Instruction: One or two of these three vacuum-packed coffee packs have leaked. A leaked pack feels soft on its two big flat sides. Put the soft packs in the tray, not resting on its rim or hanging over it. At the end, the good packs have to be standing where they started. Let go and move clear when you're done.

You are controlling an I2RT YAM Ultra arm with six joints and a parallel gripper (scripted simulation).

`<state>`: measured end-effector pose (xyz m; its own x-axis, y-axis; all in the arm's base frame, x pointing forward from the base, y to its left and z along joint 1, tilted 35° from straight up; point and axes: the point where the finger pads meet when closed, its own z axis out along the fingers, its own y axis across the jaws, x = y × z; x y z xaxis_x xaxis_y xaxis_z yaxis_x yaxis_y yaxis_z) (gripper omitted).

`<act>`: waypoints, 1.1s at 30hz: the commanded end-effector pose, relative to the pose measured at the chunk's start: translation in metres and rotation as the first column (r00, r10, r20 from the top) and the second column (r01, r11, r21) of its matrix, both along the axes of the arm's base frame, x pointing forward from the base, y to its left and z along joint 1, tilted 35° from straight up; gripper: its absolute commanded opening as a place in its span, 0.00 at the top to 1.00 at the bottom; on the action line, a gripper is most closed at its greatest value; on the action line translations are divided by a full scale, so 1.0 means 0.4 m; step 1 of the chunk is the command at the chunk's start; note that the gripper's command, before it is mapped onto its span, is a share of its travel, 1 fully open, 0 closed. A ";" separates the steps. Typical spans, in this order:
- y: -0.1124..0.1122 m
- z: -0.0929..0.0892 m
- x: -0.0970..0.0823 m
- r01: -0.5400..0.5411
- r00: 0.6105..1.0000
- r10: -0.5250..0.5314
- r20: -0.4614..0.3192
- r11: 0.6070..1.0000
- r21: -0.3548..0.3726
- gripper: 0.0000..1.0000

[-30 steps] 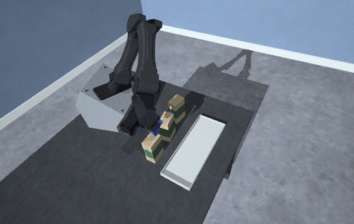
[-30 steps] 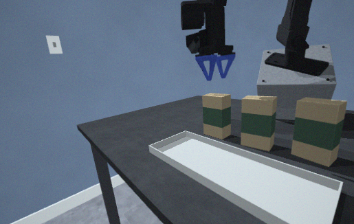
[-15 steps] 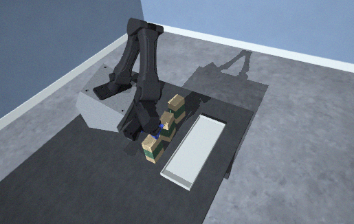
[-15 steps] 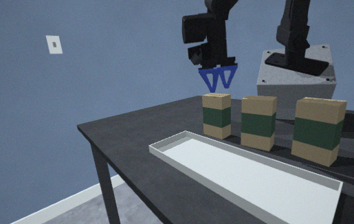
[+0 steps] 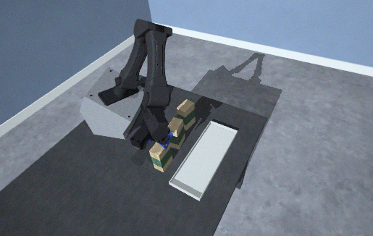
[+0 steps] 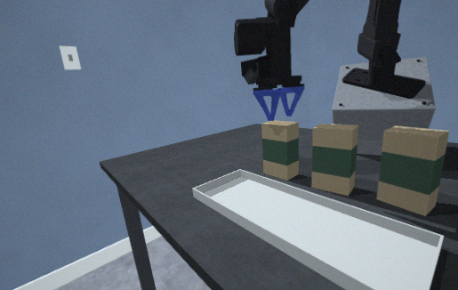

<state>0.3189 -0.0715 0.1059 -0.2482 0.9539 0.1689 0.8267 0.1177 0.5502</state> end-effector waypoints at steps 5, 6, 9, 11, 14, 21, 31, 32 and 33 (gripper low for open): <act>-0.020 0.013 0.005 0.025 0.999 -0.025 0.024 0.999 -0.019 0.21; -0.020 0.013 0.005 0.025 0.999 -0.025 0.024 0.999 -0.019 0.21; -0.020 0.013 0.005 0.025 0.999 -0.025 0.024 0.999 -0.019 0.21; -0.020 0.013 0.005 0.025 0.999 -0.025 0.024 0.999 -0.019 0.21; -0.020 0.013 0.005 0.025 0.999 -0.025 0.024 0.999 -0.019 0.21; -0.020 0.013 0.005 0.025 0.999 -0.025 0.024 0.999 -0.019 0.21; -0.031 0.013 0.019 0.018 1.000 -0.018 0.022 1.000 -0.021 0.21; -0.031 0.013 0.019 0.018 1.000 -0.018 0.022 1.000 -0.021 0.21; -0.031 0.013 0.019 0.018 1.000 -0.018 0.022 1.000 -0.021 0.21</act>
